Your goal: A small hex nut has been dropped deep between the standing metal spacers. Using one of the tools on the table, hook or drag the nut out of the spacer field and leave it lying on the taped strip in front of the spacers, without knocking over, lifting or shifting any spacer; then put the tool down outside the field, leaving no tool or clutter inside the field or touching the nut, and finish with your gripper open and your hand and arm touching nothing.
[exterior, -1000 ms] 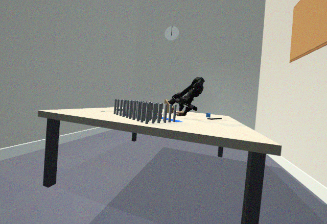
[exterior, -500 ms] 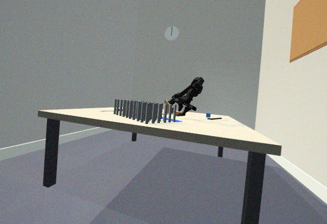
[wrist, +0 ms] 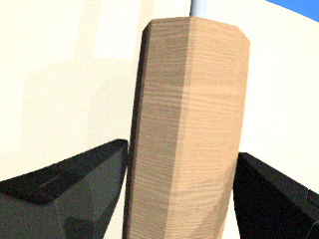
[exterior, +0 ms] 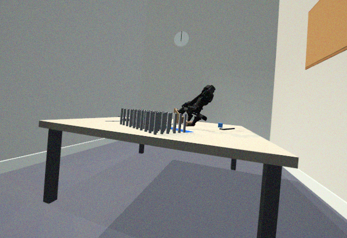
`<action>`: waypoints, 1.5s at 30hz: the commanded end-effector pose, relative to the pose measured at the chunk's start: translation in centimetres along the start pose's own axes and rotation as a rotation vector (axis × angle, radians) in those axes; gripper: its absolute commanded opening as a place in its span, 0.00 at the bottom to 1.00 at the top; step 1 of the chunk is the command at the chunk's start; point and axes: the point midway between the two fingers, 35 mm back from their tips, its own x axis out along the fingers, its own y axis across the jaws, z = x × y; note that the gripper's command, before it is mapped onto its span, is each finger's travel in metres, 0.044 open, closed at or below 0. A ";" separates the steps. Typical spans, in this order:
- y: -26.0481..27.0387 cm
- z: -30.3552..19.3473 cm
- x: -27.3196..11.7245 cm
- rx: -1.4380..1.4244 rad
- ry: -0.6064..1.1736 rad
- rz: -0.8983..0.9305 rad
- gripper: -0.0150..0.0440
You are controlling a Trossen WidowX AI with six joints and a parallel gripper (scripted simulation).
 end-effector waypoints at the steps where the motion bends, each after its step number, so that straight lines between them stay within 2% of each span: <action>1: 0.0 0.5 -0.1 -0.004 -0.005 0.004 0.25; 45: 0.1 3.5 0.7 -0.003 -0.007 0.004 0.25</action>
